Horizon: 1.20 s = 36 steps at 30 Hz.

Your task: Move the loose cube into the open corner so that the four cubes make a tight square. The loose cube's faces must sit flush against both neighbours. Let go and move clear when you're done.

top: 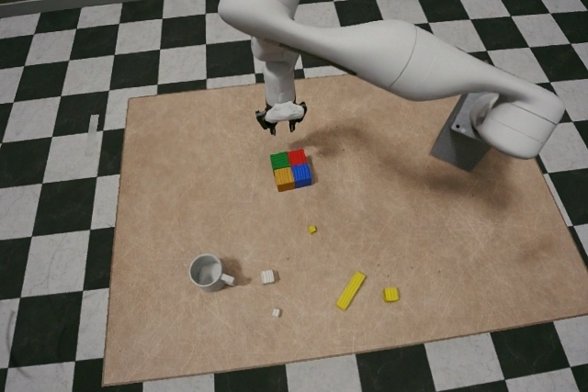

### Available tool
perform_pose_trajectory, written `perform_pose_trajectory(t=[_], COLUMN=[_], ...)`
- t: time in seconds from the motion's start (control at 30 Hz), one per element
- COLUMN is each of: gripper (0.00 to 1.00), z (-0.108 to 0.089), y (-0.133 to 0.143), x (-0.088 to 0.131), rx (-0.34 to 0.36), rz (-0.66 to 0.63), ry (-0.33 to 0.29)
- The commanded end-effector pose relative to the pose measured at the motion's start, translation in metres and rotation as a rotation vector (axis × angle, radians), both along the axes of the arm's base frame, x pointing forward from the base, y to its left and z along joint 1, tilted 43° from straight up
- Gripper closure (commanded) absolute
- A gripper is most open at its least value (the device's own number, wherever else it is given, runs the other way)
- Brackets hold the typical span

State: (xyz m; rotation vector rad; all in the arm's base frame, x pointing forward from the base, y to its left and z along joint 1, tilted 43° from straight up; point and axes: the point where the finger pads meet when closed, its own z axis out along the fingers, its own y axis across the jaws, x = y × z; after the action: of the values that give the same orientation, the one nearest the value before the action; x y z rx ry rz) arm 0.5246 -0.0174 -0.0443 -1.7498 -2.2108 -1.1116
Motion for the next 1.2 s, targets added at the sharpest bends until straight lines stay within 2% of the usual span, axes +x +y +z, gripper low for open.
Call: perform_pose_trajectory(t=[0.0, 1.17], gripper=[0.47, 0.47], z=[-0.004, -0.061], y=[0.003, 0.049], x=[0.001, 0.026], rx=[0.001, 0.001], rz=[0.000, 0.000], ry=[0.002, 0.002])
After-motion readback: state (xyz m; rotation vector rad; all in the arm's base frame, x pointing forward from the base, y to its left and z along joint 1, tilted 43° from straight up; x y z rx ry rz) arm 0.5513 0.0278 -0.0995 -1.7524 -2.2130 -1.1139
